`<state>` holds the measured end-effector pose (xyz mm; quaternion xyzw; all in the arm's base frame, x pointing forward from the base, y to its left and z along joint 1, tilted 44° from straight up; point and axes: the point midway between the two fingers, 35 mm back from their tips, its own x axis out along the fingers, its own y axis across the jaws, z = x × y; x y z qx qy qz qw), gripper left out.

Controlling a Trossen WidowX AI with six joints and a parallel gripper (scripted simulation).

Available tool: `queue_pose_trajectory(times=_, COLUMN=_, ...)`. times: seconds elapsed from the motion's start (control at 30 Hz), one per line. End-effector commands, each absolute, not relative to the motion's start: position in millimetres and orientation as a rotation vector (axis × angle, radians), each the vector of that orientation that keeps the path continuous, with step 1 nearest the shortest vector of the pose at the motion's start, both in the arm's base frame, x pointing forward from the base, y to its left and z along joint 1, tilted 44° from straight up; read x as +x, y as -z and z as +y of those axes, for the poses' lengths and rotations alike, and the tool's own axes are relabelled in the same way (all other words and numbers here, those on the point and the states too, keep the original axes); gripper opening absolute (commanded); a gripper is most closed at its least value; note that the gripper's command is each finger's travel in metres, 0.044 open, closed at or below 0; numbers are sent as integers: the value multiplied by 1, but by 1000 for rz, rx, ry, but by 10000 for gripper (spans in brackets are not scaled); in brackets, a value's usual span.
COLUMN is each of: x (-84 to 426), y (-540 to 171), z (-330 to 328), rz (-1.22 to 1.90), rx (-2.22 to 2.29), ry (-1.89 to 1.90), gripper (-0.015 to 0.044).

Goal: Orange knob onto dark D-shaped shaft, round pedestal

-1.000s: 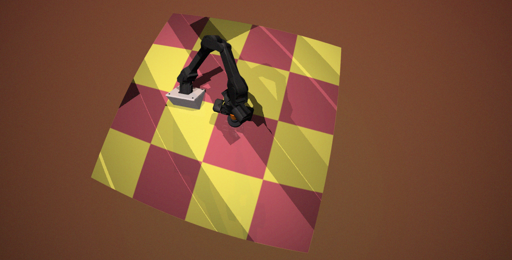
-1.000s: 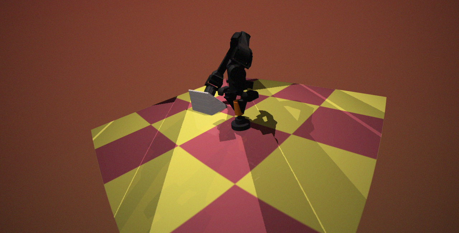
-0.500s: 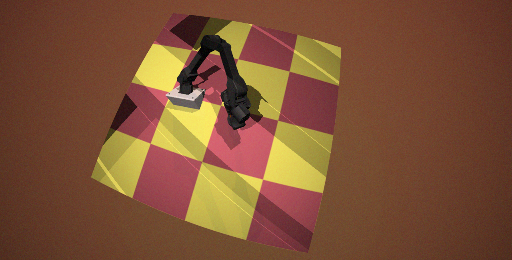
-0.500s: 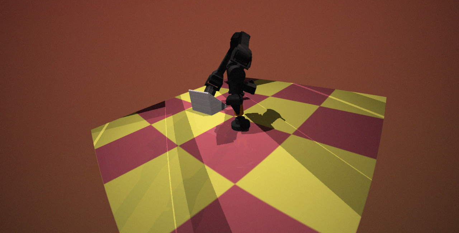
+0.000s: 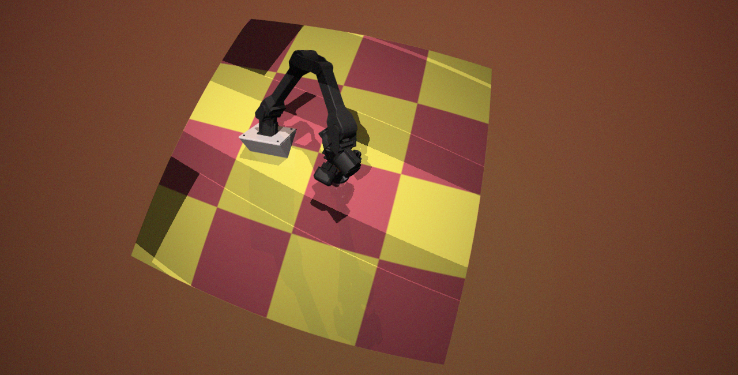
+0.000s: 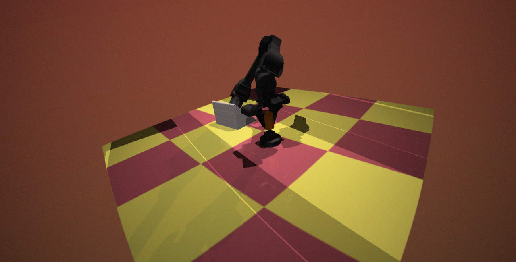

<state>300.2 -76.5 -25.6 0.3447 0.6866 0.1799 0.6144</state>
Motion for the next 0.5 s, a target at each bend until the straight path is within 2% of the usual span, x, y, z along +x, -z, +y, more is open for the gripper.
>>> queue_pose_trajectory(times=0.0, x=303, y=25, z=-79, rz=1604, rx=851, ry=-346, gripper=0)
queue_pose_trajectory(times=0.47, x=300, y=28, z=-77, rz=1604, rx=851, ry=-346, gripper=0)
